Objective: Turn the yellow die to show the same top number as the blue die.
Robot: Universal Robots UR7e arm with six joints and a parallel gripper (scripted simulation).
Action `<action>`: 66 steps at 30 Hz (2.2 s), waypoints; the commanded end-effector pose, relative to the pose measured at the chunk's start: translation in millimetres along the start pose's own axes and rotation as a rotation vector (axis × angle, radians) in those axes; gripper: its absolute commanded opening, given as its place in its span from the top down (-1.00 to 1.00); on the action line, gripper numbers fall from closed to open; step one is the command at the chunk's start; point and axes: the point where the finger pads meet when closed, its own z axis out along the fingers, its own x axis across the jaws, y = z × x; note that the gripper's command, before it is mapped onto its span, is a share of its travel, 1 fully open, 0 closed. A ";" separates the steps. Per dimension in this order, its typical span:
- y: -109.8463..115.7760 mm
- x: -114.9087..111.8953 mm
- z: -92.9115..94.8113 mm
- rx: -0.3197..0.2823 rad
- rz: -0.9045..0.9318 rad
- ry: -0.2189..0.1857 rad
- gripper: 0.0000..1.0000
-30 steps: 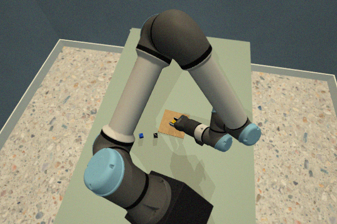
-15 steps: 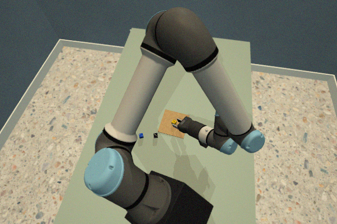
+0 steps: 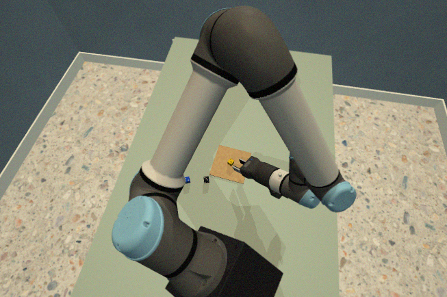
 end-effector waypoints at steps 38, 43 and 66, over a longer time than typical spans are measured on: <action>51.8 8.9 -22.8 0.089 0.020 0.076 -0.40; 51.6 15.9 -18.9 0.183 0.038 0.139 -0.40; 58.5 23.8 -13.3 0.650 0.080 0.246 -0.40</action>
